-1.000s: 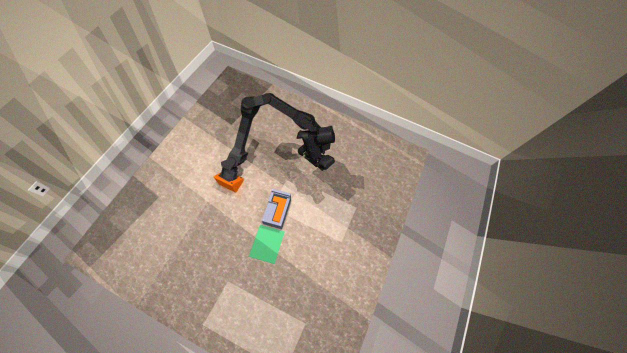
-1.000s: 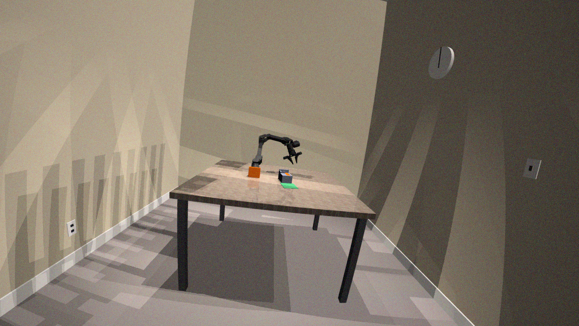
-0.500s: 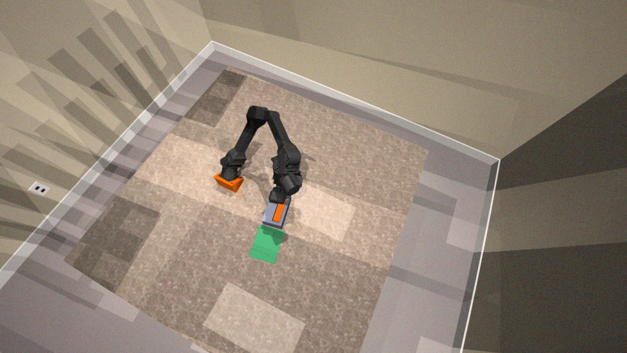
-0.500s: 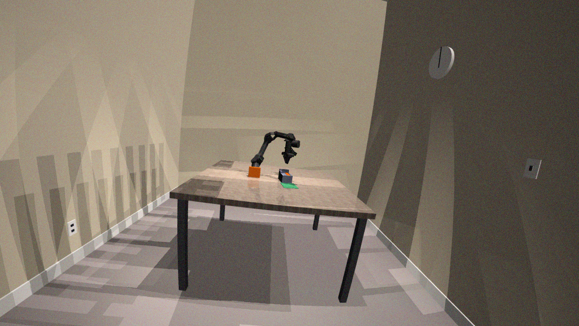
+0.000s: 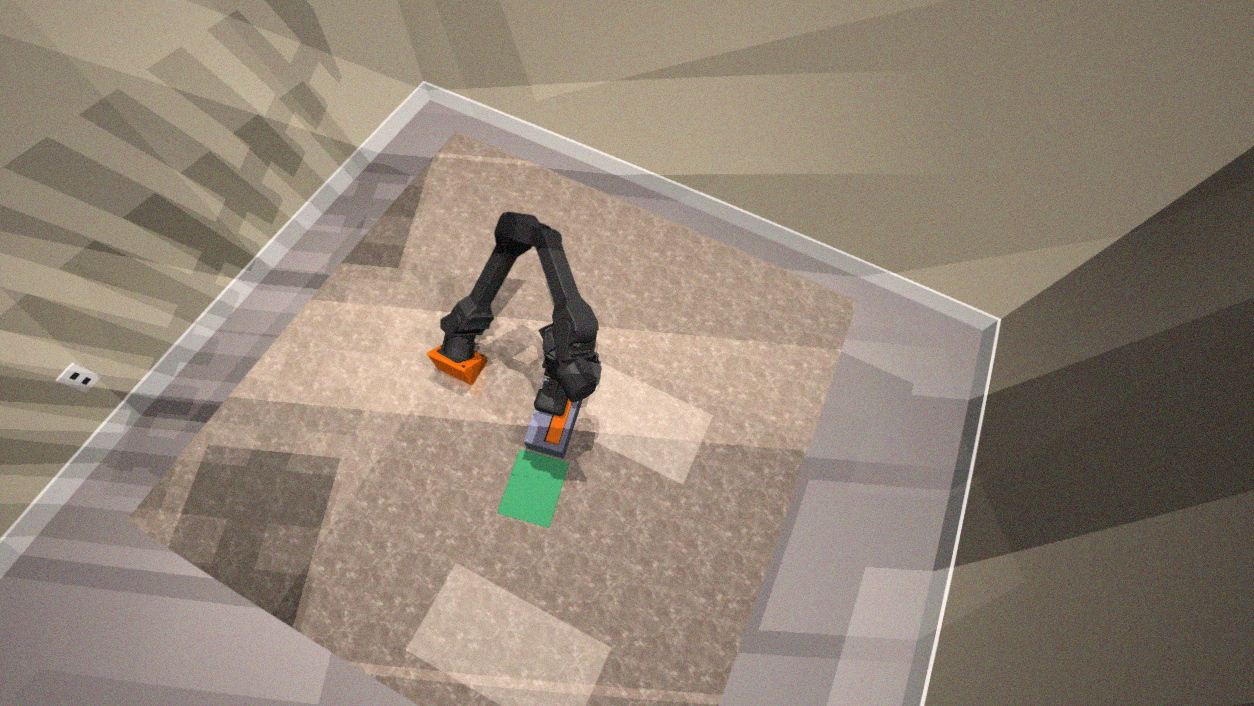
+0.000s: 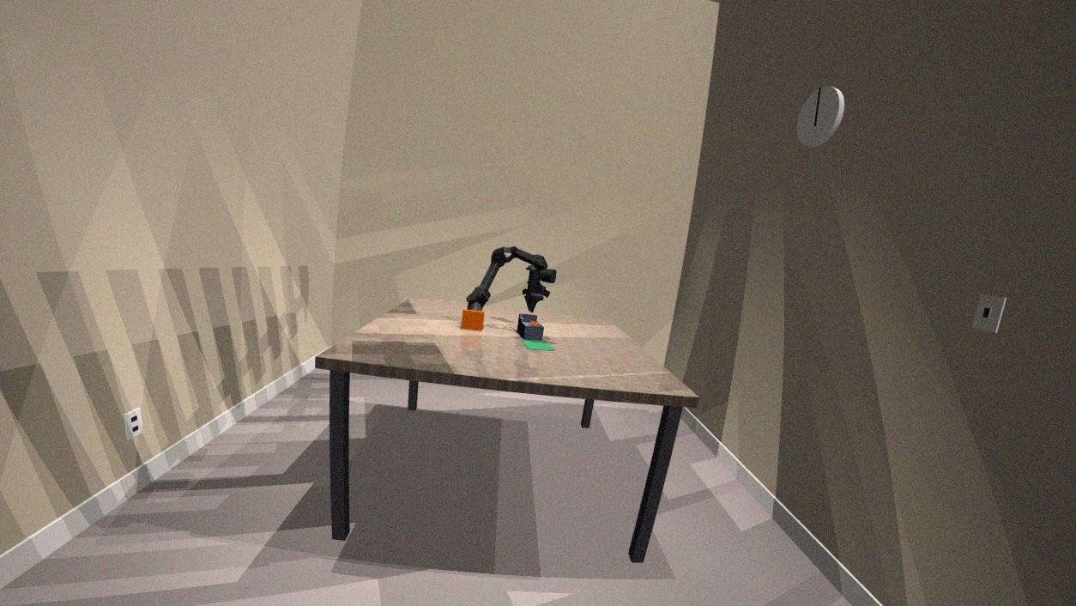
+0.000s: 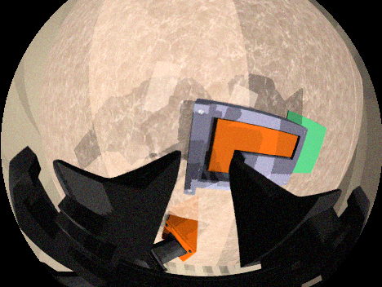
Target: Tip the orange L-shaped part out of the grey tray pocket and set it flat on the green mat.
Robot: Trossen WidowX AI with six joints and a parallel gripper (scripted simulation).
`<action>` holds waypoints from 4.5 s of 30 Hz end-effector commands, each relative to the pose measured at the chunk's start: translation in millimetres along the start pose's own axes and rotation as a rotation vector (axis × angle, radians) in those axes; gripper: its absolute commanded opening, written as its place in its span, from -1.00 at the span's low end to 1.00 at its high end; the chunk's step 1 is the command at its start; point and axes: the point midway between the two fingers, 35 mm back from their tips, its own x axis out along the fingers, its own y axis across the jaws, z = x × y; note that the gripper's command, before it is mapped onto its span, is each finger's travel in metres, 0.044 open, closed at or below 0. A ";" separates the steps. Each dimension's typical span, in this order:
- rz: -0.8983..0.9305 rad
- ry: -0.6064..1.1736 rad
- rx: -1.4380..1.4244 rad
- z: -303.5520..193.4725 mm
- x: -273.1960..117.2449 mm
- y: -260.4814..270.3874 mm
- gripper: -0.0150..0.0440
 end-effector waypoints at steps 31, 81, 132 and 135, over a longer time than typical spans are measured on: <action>0.015 0.007 0.005 -3.8 66.8 4.9 0.12; 0.011 -0.001 0.012 -2.5 -35.8 3.1 0.12; 0.001 0.013 1.575 7.1 -38.6 -72.6 0.46; 0.001 0.013 1.575 7.1 -38.6 -72.6 0.46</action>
